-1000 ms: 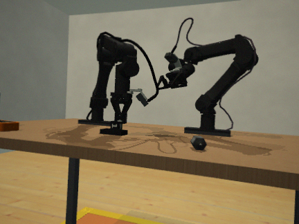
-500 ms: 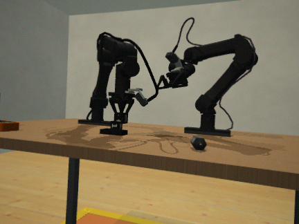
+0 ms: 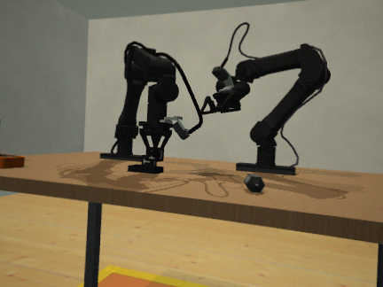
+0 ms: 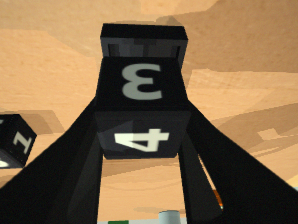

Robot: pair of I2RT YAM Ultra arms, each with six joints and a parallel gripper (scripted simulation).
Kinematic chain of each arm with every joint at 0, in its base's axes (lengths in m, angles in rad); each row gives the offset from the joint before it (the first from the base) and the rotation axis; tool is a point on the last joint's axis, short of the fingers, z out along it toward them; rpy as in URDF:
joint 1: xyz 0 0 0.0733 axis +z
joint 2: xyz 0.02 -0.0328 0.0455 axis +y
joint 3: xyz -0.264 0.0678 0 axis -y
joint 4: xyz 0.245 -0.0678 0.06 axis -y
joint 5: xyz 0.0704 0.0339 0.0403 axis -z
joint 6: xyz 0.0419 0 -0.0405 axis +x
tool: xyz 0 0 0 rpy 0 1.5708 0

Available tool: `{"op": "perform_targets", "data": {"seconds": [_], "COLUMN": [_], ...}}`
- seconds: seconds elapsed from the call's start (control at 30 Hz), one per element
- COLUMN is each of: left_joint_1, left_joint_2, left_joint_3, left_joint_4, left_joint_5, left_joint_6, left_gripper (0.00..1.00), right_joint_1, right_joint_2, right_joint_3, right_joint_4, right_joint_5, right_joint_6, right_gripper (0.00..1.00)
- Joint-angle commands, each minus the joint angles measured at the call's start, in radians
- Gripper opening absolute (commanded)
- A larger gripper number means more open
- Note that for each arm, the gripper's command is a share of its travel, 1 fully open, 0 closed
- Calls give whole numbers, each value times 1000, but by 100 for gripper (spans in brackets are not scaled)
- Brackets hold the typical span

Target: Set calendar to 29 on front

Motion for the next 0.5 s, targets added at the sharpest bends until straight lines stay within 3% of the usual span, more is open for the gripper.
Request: {"op": "perform_targets", "data": {"seconds": [0.0, 0.17, 0.47], "left_joint_1": [-4, -4, -4], "left_joint_2": [1, 1, 1], "left_joint_3": [29, 29, 29], "left_joint_4": [-1, -1, -1], "left_joint_5": [-29, -29, -29], "left_joint_6": [-4, -4, -4], "left_gripper": [100, 100, 100], "right_joint_1": [-7, -21, -21], "right_joint_2": [-16, -31, -33], "right_joint_3": [22, -45, -36], "right_joint_4": [30, 47, 49], "right_joint_5": [-14, -4, -4], "right_joint_6": [-1, -18, -17], "right_gripper": [35, 35, 35]}}
